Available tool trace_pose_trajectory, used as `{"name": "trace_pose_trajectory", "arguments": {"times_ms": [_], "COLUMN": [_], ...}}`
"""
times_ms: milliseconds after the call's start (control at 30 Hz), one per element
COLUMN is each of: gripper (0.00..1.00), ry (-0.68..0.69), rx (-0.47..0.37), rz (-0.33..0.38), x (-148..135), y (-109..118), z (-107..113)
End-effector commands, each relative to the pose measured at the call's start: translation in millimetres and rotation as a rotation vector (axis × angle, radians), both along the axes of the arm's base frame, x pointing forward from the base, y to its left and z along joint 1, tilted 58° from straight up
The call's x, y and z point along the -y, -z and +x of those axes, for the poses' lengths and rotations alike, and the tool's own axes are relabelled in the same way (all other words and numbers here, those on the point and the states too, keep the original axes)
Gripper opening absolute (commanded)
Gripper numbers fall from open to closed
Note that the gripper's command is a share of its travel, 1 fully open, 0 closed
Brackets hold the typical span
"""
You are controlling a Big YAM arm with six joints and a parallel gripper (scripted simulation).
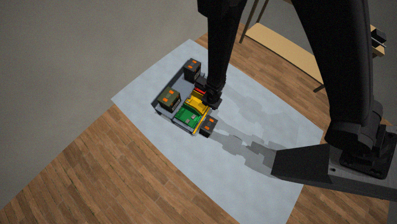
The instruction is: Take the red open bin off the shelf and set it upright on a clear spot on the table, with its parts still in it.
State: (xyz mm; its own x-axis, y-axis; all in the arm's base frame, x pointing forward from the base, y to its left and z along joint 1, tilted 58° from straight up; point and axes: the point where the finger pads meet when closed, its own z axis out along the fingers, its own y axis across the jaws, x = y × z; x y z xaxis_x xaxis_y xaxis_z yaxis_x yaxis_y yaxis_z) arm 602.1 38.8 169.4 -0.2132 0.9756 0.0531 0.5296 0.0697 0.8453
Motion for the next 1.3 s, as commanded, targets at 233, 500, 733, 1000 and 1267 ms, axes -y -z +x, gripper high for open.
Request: {"name": "trace_pose_trajectory", "arguments": {"times_ms": [233, 500, 733, 1000, 1267], "gripper": [0.43, 0.43, 0.43, 0.43, 0.43], "ry": [0.000, 0.000, 0.000, 0.000, 0.000], "rx": [-0.004, -0.007, -0.008, -0.008, -0.008], "rz": [0.005, 0.005, 0.005, 0.005, 0.005], "x": [-4.8, -4.9, -4.9, -4.9, -4.9], "y": [5.7, 7.7, 7.9, 7.9, 7.9], "z": [4.2, 2.9, 2.7, 2.7, 2.7]}}
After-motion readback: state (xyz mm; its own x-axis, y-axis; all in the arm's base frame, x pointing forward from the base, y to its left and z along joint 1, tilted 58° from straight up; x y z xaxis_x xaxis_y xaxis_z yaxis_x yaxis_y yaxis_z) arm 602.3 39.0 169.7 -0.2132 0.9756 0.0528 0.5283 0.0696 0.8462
